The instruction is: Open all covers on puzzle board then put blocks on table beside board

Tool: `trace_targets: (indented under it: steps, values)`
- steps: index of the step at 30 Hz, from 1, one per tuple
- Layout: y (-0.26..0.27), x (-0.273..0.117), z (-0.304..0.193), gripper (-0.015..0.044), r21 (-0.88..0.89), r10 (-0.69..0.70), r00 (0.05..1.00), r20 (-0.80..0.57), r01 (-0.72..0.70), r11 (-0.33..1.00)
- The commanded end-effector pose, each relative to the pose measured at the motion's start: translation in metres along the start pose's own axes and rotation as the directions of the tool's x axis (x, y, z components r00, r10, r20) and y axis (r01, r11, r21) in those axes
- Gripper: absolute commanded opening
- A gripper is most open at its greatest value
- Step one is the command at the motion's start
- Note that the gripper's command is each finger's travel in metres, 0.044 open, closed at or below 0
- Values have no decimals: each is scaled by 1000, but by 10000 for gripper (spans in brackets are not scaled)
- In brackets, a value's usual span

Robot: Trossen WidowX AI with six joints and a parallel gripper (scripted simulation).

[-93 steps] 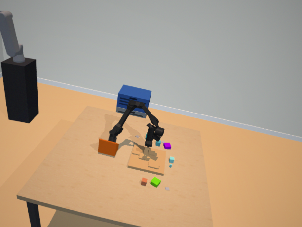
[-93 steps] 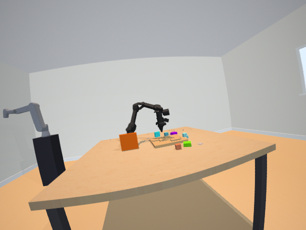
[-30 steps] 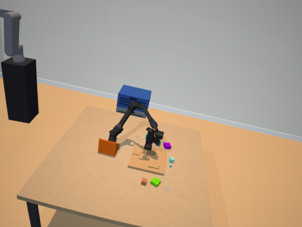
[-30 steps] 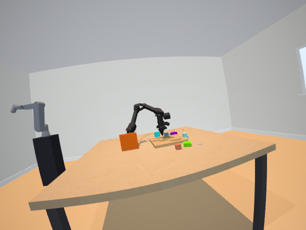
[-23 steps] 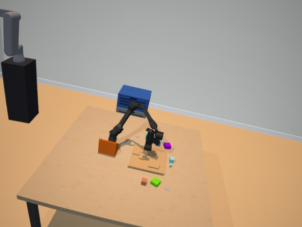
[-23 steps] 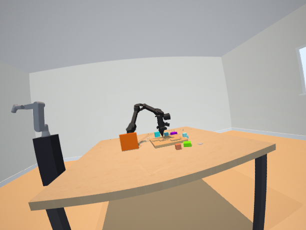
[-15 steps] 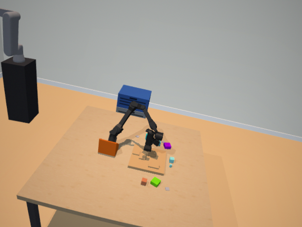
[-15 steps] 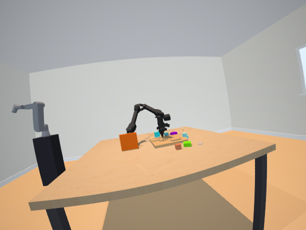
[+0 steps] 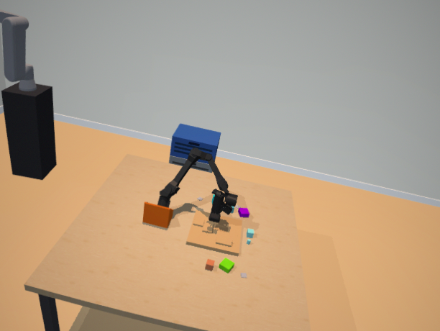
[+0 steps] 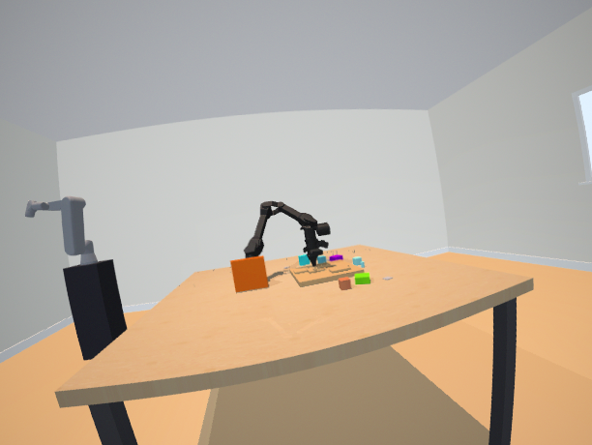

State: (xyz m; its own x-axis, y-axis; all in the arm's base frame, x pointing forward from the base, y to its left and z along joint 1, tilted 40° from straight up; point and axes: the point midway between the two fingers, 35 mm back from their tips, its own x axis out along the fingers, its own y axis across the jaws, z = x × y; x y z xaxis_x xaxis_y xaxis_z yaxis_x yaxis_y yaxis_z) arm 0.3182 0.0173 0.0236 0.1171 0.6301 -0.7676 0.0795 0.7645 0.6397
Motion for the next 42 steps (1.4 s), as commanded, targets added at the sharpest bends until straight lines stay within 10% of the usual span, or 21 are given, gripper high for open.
trace_targets:
  steps: [1, 42]
  values:
    - [1, 1, 4, 0, 4, 4, 1000, -2, -4, 1000]
    - [1, 0, 46, 0, 3, 4, 1000, -1, -4, 1000]
